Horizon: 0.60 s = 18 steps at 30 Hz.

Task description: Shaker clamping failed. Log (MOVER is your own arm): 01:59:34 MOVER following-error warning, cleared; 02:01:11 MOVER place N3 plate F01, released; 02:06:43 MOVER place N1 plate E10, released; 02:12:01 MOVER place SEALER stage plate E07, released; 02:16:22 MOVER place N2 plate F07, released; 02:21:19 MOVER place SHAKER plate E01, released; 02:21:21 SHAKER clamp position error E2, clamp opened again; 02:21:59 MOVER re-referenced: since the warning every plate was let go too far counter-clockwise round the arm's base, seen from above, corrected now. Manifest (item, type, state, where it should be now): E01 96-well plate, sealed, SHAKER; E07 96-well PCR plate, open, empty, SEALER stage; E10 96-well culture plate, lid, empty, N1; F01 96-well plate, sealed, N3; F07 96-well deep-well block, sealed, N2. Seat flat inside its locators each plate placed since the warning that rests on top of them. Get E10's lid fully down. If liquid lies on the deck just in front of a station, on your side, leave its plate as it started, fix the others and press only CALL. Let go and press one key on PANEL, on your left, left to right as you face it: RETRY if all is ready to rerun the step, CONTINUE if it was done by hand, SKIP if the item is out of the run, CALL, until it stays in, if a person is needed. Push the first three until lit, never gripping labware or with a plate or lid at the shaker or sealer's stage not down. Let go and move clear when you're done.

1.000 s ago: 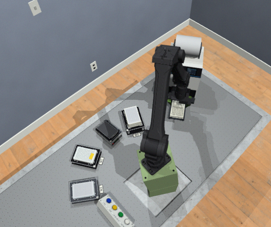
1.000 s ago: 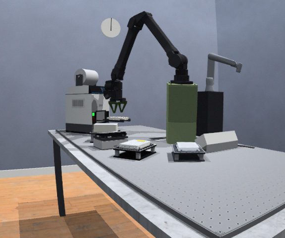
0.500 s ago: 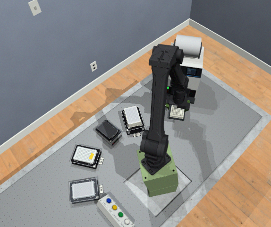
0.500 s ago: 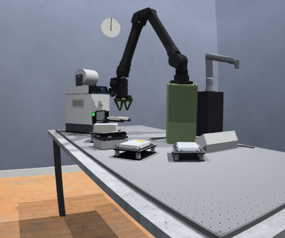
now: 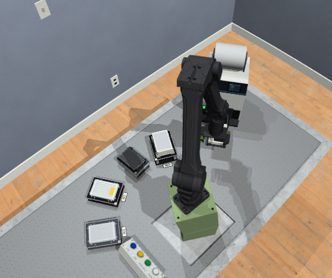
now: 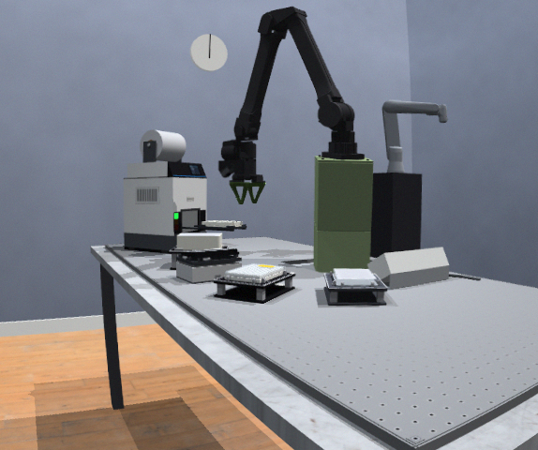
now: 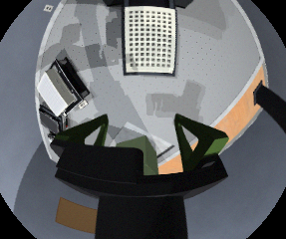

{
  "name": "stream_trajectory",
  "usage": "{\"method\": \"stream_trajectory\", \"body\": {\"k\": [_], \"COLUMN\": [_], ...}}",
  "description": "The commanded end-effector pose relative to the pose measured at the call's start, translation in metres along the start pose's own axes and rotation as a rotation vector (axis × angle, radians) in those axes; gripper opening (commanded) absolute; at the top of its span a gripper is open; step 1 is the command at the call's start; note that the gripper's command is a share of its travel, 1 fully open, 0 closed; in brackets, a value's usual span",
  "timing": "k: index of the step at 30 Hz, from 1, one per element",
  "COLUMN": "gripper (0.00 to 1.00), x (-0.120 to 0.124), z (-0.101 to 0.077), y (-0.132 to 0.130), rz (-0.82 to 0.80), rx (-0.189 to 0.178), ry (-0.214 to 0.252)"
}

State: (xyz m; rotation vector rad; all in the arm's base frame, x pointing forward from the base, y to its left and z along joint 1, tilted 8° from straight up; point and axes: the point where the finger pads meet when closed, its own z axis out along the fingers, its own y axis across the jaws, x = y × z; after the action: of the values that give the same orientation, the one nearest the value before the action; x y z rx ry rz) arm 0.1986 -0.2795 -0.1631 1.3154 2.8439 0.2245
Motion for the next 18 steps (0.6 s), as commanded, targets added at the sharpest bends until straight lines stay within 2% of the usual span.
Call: {"method": "stream_trajectory", "body": {"k": [1,18], "gripper": [1.00,1.00], "x": [0.000,0.072], "z": [-0.011,-0.030], "y": [-0.004,0.007], "rz": [-0.003,-0.004], "rx": [0.005,0.005], "ry": [-0.037,-0.031]}}
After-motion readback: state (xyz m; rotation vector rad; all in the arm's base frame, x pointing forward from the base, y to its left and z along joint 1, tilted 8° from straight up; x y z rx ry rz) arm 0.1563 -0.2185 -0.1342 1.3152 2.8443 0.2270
